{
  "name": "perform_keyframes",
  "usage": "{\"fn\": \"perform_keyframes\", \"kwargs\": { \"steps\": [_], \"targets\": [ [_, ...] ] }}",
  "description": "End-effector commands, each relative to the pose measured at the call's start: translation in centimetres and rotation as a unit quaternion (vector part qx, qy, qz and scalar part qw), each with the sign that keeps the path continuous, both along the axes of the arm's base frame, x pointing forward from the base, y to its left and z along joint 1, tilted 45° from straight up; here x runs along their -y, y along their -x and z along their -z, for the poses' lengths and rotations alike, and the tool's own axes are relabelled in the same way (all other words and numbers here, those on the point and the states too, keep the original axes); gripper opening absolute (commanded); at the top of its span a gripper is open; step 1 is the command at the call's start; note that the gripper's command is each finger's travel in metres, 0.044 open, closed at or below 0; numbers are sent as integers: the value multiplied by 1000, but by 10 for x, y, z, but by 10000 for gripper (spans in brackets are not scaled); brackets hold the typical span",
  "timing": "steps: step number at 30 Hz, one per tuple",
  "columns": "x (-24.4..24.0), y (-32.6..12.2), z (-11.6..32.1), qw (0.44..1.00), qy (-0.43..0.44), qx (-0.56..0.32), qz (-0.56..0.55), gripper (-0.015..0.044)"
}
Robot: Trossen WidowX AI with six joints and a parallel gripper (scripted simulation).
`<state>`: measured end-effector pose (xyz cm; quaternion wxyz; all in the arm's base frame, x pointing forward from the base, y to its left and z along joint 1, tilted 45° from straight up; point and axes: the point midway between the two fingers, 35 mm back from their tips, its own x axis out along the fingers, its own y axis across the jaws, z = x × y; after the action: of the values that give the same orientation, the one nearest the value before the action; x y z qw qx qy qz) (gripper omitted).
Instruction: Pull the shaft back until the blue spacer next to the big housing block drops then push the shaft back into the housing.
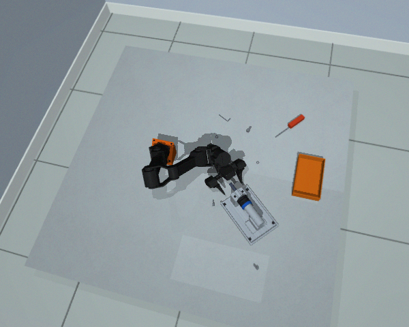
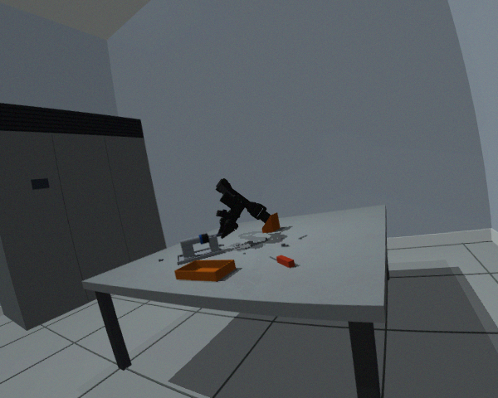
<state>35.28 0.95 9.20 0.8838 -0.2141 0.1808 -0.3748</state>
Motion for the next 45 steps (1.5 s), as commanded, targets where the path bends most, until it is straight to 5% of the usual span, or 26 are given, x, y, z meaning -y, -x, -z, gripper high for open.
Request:
{"fn": "perform_keyframes", "kwargs": {
  "steps": [1, 45],
  "targets": [
    [0, -1, 0, 1000, 0, -1, -3, 440],
    [12, -14, 3, 1000, 0, -1, -3, 440]
  ]
}}
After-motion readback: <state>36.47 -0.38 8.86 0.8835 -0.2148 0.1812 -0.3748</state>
